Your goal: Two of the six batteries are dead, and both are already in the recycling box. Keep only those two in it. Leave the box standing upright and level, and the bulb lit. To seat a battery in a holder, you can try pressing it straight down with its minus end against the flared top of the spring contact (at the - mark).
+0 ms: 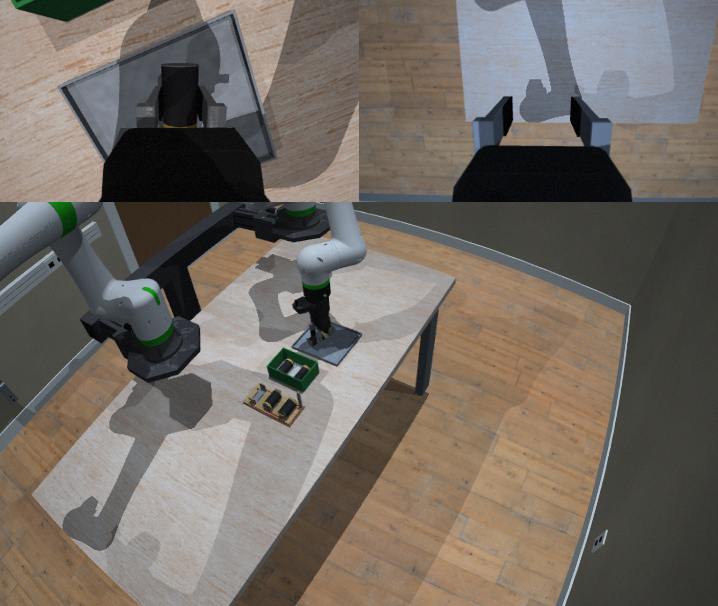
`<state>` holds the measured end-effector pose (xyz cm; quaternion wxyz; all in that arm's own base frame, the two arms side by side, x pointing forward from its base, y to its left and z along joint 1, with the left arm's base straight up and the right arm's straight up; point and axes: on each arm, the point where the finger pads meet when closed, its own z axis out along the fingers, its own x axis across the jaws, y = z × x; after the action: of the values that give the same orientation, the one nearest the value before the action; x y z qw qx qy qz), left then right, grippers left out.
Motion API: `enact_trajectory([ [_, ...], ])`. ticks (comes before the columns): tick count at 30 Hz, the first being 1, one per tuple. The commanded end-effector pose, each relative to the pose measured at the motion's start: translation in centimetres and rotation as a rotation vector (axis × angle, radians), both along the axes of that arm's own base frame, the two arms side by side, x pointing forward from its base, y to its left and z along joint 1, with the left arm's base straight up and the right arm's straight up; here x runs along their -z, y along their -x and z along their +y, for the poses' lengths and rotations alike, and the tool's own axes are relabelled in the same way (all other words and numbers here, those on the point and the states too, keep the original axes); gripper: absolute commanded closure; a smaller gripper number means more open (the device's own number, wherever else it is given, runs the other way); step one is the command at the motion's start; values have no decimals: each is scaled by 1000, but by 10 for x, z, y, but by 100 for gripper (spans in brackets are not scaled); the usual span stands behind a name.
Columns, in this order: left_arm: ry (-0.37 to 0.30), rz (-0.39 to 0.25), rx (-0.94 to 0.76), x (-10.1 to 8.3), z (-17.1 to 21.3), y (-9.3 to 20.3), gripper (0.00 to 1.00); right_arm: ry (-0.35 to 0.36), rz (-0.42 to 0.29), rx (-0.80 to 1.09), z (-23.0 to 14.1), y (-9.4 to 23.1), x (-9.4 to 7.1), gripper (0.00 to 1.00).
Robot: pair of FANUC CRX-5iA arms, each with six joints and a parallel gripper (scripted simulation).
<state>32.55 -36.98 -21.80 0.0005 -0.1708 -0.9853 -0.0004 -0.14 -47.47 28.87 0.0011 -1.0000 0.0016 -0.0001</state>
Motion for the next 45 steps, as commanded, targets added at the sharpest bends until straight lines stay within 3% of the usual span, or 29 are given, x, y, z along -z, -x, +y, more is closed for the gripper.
enact_trajectory([
  [1, 2, -2, 0, -14, -1, -1, 43, 2, 0, 0, 0, 0, -1, 0],
  [5, 2, -2, 0, -28, -1, -1, 43, 2, 0, 0, 0, 0, -1, 0],
  [15, 2, -2, 0, -34, -1, -1, 43, 2, 0, 0, 0, 0, -1, 0],
  [20, 2, -2, 0, -96, -1, -1, 43, 2, 0, 0, 0, 0, -1, 0],
  [22, 2, -2, 0, -109, -1, -1, 43, 2, 0, 0, 0, 0, -1, 0],
  [32, 2, -2, -97, -109, -1, -1, 43, 2, 0, 0, 0, 0, -1, 0],
  [39, 2, -2, -379, -109, -1, -1, 43, 2, 0, 0, 0, 0, -1, 0],
  [45, 2, -2, -388, -109, -1, -1, 43, 2, 0, 0, 0, 0, -1, 0],
])
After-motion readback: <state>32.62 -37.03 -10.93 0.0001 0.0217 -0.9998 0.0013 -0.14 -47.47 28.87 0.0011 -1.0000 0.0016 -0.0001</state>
